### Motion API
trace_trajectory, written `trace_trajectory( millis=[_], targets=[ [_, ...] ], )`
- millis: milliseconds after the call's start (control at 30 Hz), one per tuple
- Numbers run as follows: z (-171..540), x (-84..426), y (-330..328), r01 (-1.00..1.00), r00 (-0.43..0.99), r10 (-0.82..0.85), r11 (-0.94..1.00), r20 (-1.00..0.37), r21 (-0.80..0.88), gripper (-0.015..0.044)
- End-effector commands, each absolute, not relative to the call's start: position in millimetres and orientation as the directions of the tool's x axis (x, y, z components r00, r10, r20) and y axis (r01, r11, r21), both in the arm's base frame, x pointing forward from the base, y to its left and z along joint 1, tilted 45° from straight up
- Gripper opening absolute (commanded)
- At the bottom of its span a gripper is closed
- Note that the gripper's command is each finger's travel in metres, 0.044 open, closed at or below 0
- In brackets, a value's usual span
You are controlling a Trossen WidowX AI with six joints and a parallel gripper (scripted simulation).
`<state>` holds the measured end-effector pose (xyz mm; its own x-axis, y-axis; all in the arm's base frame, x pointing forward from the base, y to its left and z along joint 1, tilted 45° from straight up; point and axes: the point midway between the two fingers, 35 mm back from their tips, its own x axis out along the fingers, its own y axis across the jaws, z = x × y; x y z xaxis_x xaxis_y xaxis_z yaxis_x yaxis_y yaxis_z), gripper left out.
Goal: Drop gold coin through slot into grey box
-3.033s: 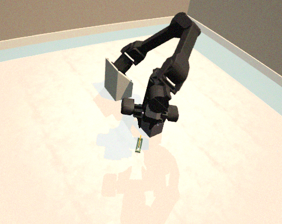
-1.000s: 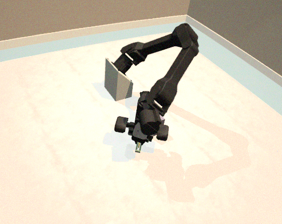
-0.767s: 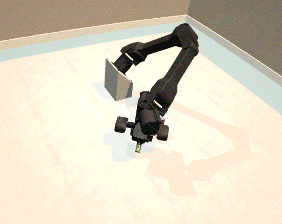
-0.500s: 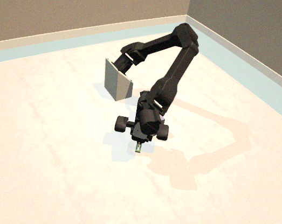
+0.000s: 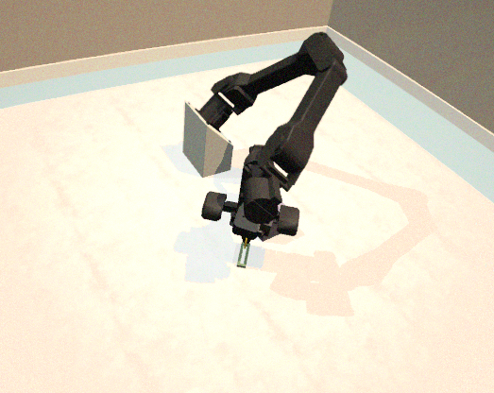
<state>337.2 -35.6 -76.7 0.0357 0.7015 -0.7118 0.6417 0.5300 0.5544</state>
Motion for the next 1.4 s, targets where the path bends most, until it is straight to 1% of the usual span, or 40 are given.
trace_trajectory(
  millis=[0, 733, 1067, 1367],
  targets=[
    [-69.6, 337.5, -43.6, 0.637, 0.037, 0.697, 0.536, -0.717, 0.554, 0.0000],
    [-34.7, 332.4, -75.8, 0.619, 0.036, 0.697, 0.547, -0.716, 0.564, 0.0000],
    [-32.8, 335.4, -74.2, 0.325, 0.035, 0.697, 0.670, -0.716, 0.668, 0.0000],
    [-30.7, 338.5, -72.7, 0.021, 0.036, 0.698, 0.715, -0.716, 0.698, 0.0000]
  ],
)
